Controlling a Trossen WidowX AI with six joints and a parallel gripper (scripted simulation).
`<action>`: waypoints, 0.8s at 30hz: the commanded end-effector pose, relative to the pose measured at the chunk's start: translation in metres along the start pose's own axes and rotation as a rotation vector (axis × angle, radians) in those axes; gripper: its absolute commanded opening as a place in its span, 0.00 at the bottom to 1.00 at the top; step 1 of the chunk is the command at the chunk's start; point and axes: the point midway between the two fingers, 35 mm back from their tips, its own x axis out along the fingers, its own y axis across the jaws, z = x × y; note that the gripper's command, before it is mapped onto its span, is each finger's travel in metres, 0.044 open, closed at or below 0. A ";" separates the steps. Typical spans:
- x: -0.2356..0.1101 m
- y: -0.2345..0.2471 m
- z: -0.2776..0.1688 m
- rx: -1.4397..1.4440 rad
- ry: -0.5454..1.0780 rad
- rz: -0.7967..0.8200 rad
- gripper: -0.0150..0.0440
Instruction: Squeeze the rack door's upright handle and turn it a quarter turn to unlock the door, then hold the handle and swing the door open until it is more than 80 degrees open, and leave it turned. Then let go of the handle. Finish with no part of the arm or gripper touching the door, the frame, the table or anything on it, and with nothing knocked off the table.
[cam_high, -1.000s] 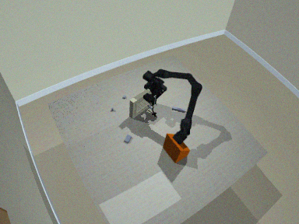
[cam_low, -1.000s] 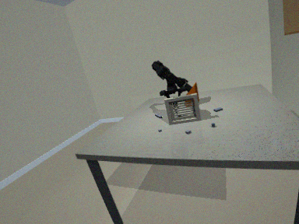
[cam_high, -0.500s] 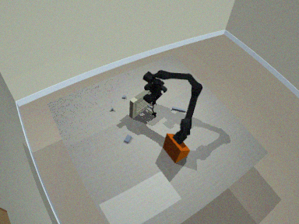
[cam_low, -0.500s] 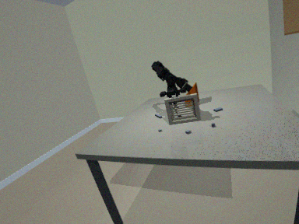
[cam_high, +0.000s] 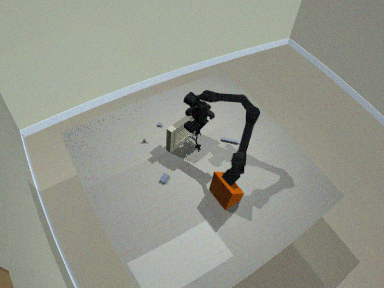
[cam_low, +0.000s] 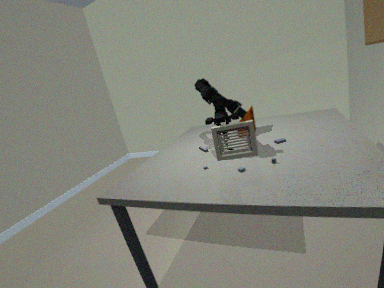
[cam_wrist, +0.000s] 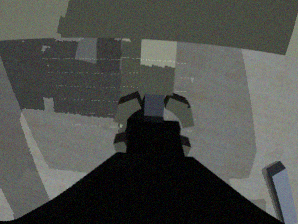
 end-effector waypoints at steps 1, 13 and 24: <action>0.001 0.000 0.000 0.105 0.001 0.000 0.27; 0.001 0.000 0.000 0.697 0.001 0.000 0.27; 0.001 0.000 0.000 1.239 0.001 0.001 0.27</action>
